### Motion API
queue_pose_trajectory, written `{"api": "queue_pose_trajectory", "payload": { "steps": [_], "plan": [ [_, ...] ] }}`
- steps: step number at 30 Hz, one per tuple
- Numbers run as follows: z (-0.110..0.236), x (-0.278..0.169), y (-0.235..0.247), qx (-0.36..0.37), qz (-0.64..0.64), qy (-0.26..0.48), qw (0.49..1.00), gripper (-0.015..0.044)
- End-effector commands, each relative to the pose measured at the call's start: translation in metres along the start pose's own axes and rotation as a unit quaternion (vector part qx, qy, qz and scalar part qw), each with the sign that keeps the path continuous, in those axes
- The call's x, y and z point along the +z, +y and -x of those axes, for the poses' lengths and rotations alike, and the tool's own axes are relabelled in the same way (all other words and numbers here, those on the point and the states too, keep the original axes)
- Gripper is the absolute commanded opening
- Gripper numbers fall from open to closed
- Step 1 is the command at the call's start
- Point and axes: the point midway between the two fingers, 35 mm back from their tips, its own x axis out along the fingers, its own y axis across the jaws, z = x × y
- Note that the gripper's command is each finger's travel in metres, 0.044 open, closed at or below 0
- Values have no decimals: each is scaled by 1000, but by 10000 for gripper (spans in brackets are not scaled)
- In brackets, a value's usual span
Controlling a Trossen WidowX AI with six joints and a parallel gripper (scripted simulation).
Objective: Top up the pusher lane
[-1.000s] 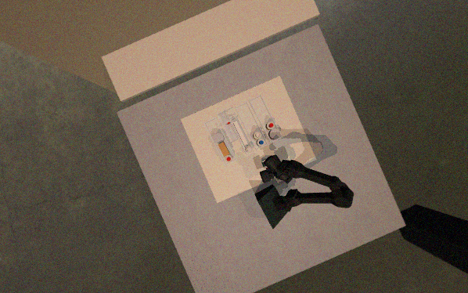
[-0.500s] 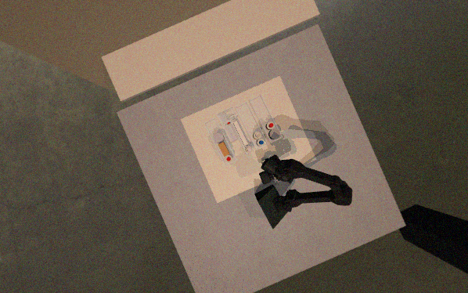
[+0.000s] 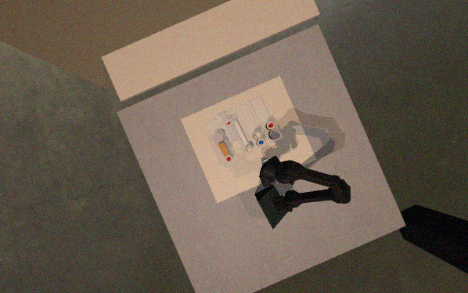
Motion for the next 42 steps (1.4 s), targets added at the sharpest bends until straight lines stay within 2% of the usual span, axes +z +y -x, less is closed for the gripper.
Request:
{"api": "queue_pose_trajectory", "payload": {
  "steps": [1,14,27,42],
  "plan": [
    [1,13,8,2,2,-1,1000,0],
    [-15,65,40,4,13,-3,1000,0],
    [-46,114,70,2,22,-4,1000,0],
    [-73,116,72,2,23,-4,1000,0]
  ]
}}
